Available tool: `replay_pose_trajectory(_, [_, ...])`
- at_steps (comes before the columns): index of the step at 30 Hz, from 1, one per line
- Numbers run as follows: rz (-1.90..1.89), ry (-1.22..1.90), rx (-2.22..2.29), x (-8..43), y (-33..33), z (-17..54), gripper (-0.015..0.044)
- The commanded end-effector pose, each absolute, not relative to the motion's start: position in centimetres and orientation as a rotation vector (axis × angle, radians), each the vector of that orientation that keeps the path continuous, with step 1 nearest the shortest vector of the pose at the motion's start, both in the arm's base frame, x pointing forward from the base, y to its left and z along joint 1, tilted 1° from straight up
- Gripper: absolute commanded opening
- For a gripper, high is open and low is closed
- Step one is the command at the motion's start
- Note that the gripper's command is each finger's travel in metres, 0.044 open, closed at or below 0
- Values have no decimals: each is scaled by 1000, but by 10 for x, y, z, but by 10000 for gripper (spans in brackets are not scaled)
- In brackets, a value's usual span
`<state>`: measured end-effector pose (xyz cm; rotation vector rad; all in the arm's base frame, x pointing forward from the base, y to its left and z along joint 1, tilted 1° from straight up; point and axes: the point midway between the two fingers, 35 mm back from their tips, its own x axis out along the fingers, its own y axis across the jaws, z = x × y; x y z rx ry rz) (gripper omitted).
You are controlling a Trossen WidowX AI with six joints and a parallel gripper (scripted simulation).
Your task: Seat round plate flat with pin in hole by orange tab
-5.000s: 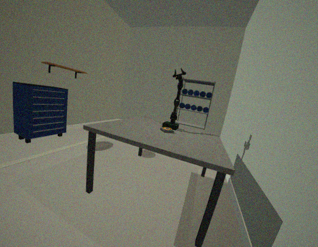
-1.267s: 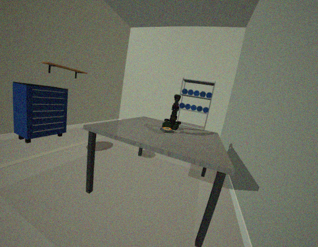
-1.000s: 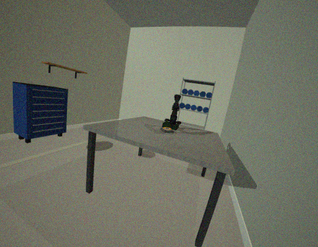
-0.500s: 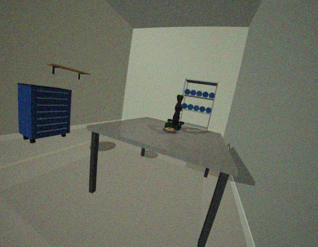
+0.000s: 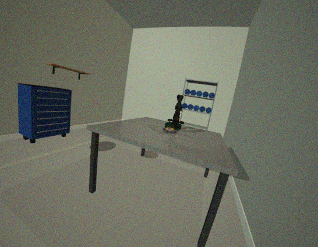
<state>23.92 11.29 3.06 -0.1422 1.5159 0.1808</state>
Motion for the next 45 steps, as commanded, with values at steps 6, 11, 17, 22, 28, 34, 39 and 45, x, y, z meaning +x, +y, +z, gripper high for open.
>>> replay_pose_trajectory(6, [173,1534,-144,230,108,27,0])
replay_pose_trajectory(11, [173,1535,-144,228,106,27,0])
replay_pose_trajectory(17, [173,1534,-144,228,106,38,0])
replay_pose_trajectory(22, [173,1534,-144,225,104,66,0])
replay_pose_trajectory(28, [171,1533,-141,225,105,65,0])
replay_pose_trajectory(34, [171,1533,-141,225,105,65,0])
replay_pose_trajectory(39, [171,1533,-141,225,105,65,0])
replay_pose_trajectory(45, [171,1533,-141,225,105,65,0])
